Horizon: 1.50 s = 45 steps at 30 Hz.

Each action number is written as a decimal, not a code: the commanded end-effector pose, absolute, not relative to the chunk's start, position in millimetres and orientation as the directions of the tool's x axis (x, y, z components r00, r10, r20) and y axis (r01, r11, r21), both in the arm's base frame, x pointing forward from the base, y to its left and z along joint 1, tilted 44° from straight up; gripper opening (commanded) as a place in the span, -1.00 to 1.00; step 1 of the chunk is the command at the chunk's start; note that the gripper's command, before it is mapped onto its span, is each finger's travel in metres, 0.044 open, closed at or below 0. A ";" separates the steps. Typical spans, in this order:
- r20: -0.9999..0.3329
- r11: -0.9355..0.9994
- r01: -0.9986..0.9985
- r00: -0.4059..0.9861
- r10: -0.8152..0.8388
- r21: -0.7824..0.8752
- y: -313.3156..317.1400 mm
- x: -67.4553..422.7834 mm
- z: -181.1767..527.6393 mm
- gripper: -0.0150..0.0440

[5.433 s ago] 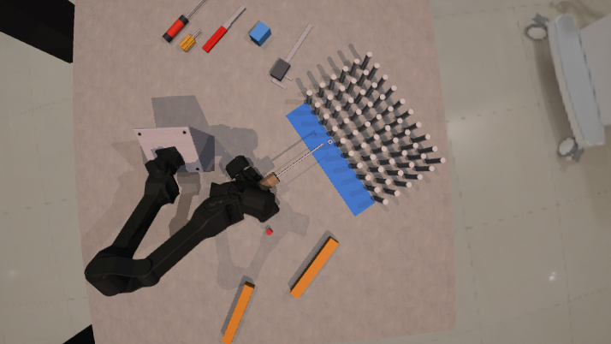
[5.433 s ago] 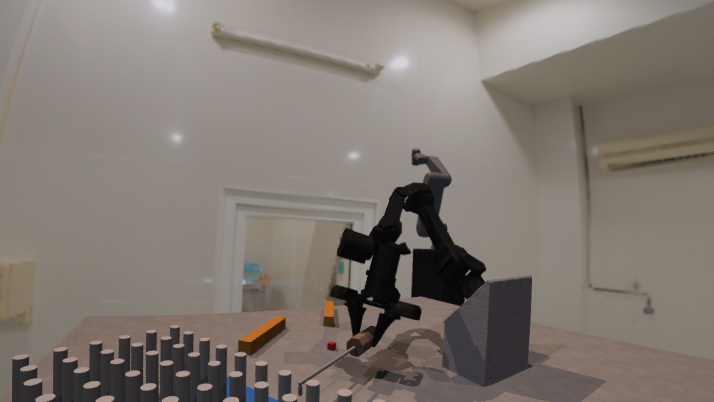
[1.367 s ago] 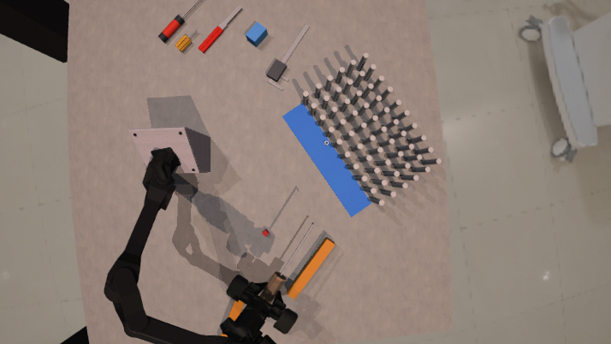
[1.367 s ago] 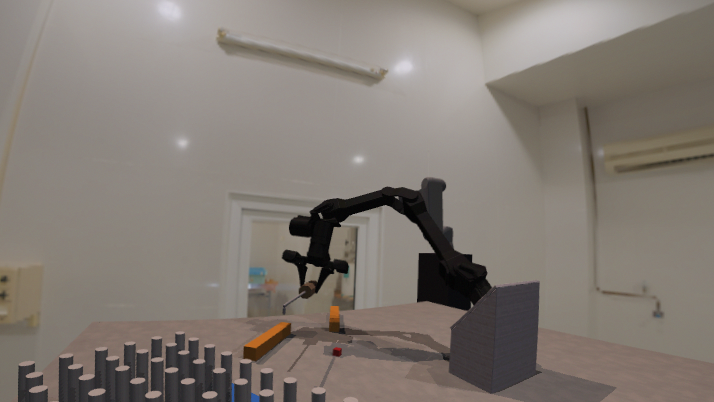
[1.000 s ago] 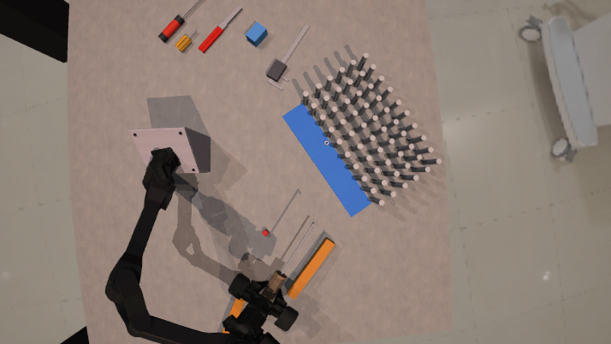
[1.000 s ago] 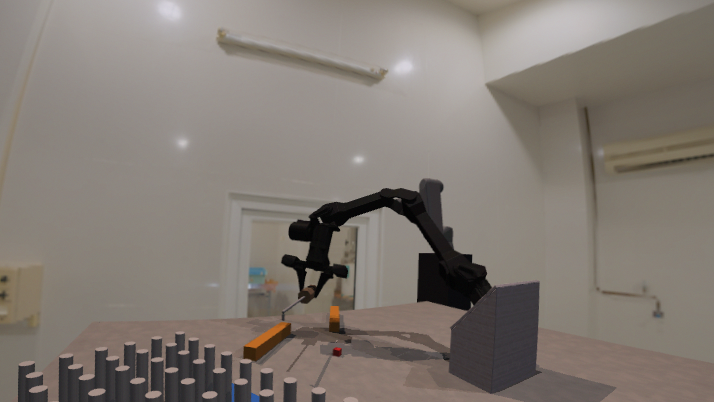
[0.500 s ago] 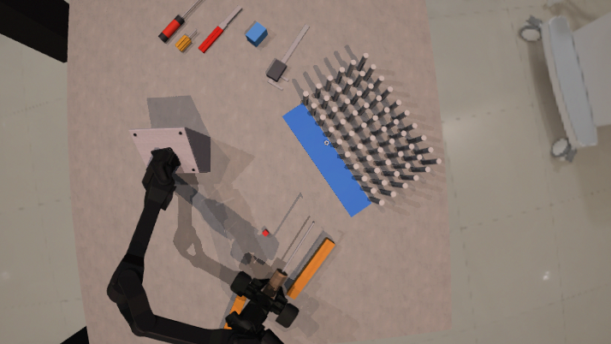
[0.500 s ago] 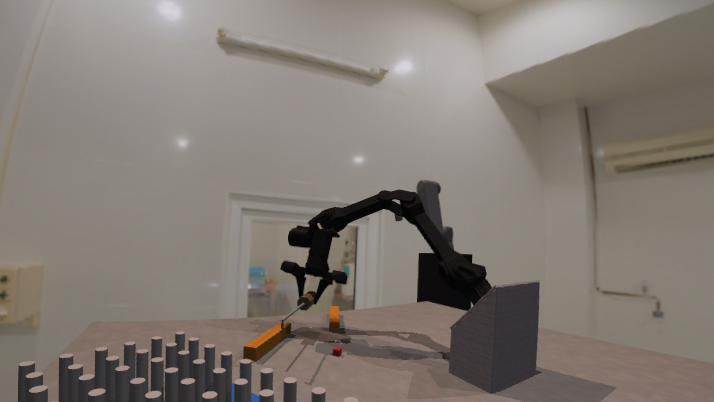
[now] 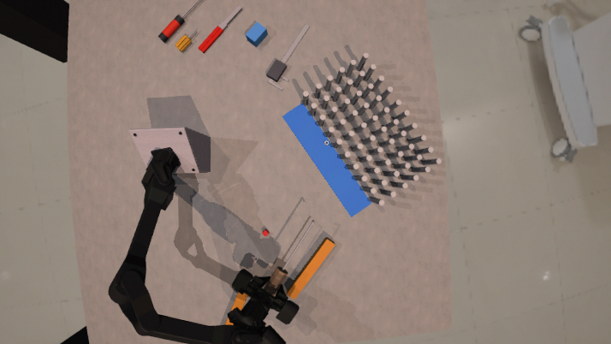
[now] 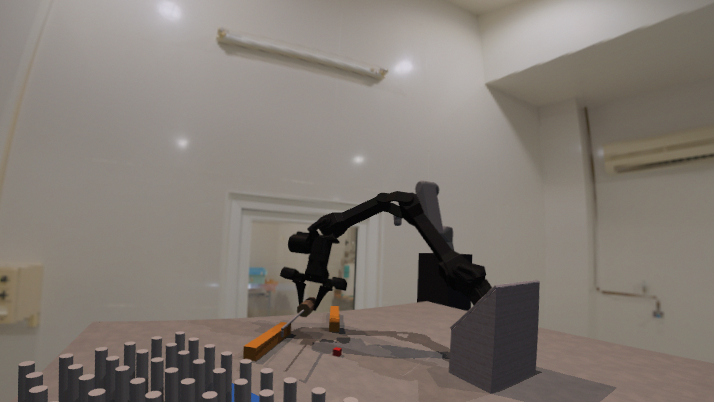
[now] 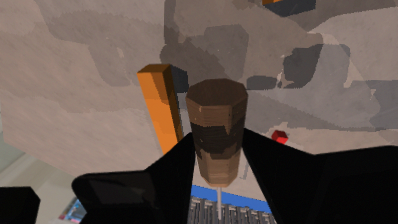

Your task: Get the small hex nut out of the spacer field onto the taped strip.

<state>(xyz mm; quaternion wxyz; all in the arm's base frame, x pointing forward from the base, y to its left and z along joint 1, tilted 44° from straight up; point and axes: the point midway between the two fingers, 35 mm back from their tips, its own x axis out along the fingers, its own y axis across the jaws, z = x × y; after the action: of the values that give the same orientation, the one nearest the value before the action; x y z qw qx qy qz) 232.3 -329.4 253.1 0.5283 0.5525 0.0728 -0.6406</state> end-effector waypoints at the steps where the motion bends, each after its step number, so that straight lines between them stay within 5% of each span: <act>1: -0.787 -0.426 0.762 0.174 -0.592 0.489 -331.4 232.8 249.1 -0.49; 45: -0.784 -0.422 0.763 0.173 -0.597 0.490 -365.2 220.4 210.7 -0.49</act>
<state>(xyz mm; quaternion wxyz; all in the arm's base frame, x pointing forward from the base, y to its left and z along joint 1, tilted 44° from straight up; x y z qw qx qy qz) 220.2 -364.3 214.1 0.5299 0.5504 0.0717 -0.6411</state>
